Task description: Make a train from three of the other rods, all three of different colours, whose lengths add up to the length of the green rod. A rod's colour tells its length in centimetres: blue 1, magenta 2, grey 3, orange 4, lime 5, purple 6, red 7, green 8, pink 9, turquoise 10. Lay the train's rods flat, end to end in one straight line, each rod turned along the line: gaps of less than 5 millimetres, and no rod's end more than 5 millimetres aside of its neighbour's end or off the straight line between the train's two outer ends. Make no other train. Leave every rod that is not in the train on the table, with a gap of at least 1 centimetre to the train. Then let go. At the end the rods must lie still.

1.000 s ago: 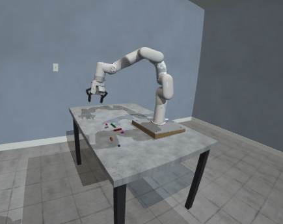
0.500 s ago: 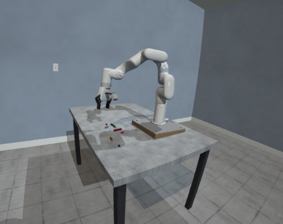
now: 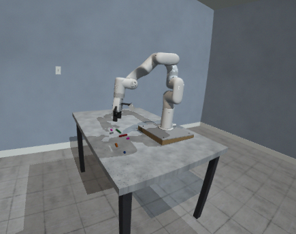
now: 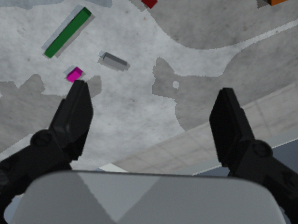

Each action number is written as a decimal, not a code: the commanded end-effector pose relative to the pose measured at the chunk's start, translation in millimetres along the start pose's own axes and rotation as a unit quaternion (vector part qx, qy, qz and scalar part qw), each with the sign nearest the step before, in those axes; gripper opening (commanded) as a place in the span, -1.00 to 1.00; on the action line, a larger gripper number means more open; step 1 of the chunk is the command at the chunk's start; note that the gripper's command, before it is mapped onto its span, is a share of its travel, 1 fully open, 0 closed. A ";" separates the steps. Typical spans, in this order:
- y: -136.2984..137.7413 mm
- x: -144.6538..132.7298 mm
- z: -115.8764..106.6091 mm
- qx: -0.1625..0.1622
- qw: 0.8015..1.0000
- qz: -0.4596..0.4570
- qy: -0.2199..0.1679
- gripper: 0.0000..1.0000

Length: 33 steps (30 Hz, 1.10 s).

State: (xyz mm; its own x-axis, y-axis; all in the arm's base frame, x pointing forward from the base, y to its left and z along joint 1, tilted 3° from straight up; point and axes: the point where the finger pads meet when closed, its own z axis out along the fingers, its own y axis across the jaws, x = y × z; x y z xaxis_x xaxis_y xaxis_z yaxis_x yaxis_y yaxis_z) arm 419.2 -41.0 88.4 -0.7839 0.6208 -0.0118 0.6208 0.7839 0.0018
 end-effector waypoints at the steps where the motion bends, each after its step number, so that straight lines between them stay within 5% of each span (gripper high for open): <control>1: -4.6 23.4 10.5 -0.001 0.997 -0.080 0.001 1.00; 15: -26.2 88.3 42.1 0.012 0.959 -0.281 0.019 1.00; 23: -34.4 107.7 51.0 0.015 0.940 -0.340 0.025 1.00; 33: -34.9 109.0 51.6 0.015 0.939 -0.344 0.025 1.00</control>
State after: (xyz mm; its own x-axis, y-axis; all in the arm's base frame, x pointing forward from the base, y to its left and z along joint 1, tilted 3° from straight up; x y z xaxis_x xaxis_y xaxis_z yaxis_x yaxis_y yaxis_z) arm 311.8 -1.2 34.8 -0.9983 -0.0294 0.0507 -0.0303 0.9994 -0.0182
